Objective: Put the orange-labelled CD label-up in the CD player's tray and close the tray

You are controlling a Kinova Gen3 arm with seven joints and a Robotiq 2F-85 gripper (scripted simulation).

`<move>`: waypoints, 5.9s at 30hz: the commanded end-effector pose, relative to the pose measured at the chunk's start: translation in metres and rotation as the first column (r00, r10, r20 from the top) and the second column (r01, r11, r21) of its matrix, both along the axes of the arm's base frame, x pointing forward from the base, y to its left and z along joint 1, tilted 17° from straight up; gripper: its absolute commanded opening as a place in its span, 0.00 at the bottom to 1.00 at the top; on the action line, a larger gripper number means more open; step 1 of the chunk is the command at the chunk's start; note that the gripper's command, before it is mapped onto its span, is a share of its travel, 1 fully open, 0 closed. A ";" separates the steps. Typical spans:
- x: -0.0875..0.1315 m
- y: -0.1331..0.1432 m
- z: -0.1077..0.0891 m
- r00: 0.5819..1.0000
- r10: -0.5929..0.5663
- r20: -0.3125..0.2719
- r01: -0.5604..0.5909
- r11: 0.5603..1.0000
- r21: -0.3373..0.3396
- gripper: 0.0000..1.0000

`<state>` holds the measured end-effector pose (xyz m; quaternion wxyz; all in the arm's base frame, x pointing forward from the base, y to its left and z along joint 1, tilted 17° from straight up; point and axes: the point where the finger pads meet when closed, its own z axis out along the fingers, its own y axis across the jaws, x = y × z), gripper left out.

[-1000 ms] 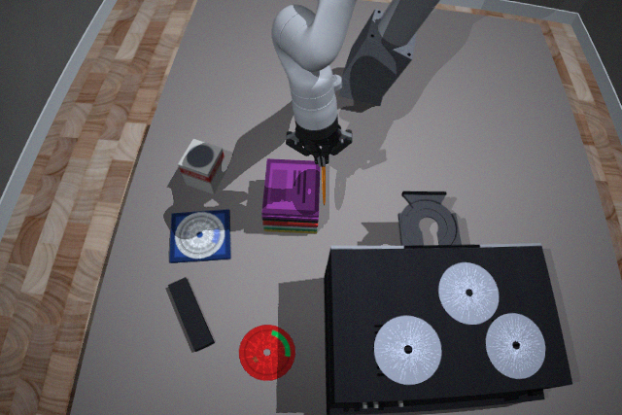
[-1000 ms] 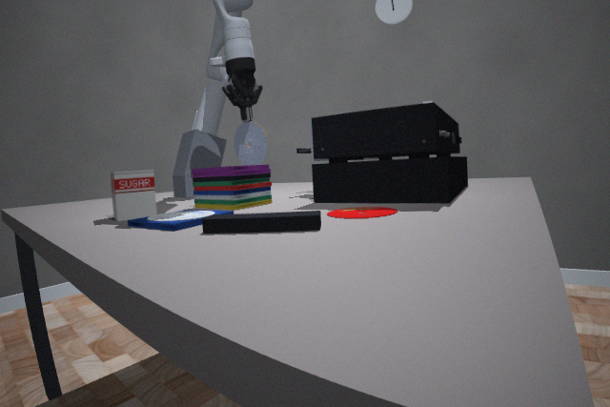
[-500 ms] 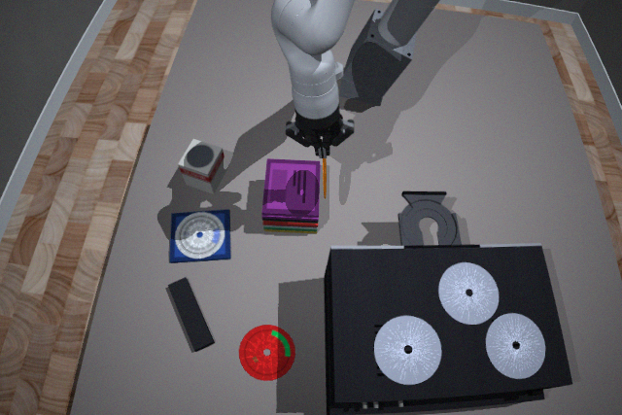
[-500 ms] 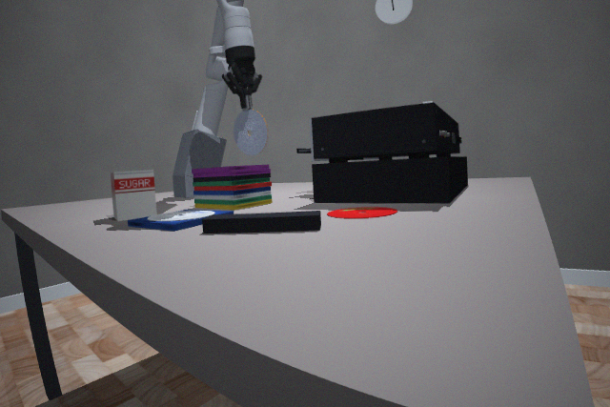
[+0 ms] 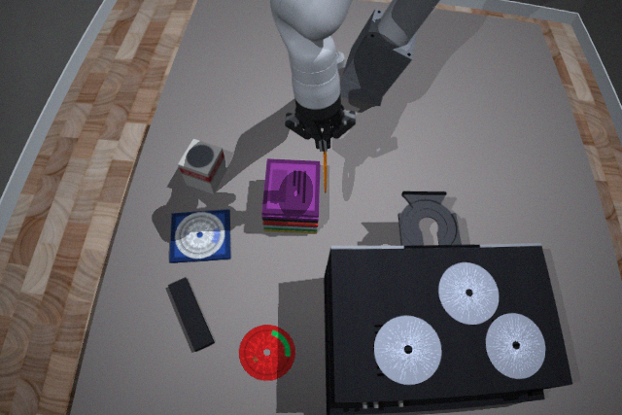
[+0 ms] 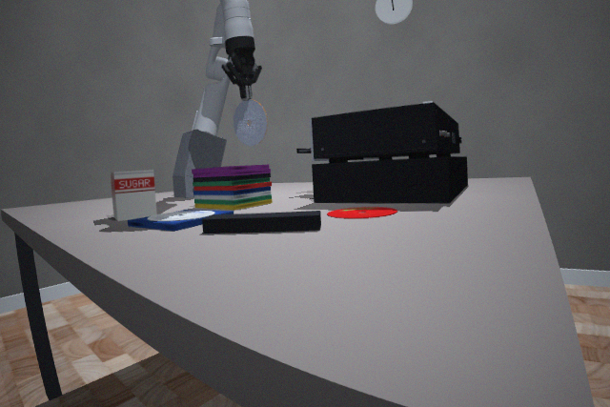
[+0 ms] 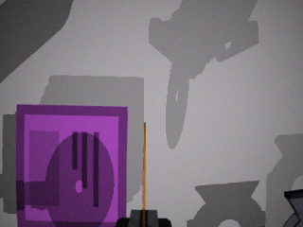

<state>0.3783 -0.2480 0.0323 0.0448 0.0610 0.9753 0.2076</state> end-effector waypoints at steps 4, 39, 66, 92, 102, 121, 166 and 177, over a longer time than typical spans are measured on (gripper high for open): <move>0.001 -0.005 0.011 1.000 -0.002 0.006 0.002 1.000 -0.007 0.11; -0.001 -0.009 0.026 1.000 -0.002 0.006 0.002 1.000 -0.007 0.11; -0.001 -0.009 0.026 1.000 -0.002 0.006 0.002 1.000 -0.007 0.11; 0.000 -0.006 0.027 1.000 -0.010 0.003 0.010 1.000 -0.006 0.11; 0.006 0.003 0.030 0.999 -0.039 -0.005 0.039 0.999 -0.003 0.11; 0.025 0.038 0.042 0.989 -0.143 -0.036 0.143 0.990 0.006 0.11; 0.088 0.153 0.082 0.874 -0.465 -0.142 0.471 0.882 0.011 0.11; 0.099 0.173 0.088 0.842 -0.515 -0.159 0.523 0.852 0.008 0.11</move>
